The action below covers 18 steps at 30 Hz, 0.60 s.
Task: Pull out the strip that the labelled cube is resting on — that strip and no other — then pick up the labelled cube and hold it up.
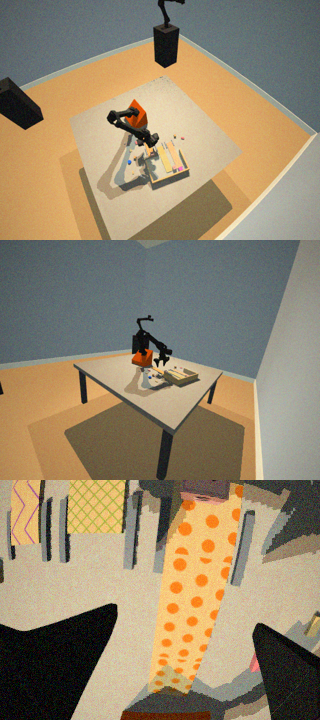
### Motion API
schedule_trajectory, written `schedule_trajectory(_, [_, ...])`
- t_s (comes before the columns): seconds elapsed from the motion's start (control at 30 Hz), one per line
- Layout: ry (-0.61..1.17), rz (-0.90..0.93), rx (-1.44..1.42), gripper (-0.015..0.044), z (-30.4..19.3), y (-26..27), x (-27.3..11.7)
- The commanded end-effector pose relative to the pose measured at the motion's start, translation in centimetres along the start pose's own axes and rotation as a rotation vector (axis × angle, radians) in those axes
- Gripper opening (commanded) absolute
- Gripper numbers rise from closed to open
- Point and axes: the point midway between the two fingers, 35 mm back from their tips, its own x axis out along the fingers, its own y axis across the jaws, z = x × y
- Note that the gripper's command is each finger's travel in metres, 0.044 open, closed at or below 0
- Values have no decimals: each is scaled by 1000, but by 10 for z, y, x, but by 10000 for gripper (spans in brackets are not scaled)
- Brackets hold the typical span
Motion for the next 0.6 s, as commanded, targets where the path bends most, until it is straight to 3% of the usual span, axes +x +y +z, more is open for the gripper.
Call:
schedule_trajectory(0.0, [-4,-3,-2,440,15,0,-2])
schedule_trajectory(0.57, [-6,-2,0,440,76,0,-10])
